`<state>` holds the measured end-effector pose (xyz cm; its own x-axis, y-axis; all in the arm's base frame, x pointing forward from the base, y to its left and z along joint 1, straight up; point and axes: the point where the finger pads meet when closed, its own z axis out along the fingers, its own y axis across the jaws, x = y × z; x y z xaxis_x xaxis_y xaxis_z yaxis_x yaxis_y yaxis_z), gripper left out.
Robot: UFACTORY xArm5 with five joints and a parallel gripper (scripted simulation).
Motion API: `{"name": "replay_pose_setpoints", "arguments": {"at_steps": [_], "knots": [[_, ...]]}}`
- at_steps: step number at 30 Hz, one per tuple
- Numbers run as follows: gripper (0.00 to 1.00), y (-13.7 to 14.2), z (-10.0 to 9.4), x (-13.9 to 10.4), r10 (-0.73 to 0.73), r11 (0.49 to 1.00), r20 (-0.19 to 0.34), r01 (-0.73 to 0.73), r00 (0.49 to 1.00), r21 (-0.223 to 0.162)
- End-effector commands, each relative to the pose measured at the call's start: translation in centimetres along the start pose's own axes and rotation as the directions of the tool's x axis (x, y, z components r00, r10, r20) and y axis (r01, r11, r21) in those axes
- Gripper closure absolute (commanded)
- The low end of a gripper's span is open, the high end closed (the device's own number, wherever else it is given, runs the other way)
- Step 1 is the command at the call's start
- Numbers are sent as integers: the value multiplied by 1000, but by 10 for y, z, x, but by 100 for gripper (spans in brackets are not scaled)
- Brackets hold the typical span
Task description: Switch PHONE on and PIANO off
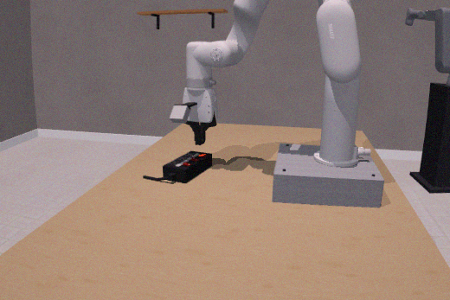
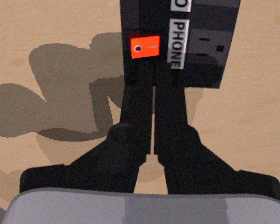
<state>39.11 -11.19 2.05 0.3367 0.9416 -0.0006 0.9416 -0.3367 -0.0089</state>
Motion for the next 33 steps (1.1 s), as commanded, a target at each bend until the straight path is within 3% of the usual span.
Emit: {"name": "replay_pose_setpoints", "arguments": {"at_steps": [1,20,21,27,33], "knots": [[100,1,-3,0,0,1000,0,0,1000,-3],[100,1,-3,0,0,1000,0,0,1000,-3],[0,1,-3,0,0,1000,0,0,1000,-3],[0,1,-11,0,0,1000,0,0,1000,-3],[0,1,-40,0,0,1000,0,0,1000,-3]]}}
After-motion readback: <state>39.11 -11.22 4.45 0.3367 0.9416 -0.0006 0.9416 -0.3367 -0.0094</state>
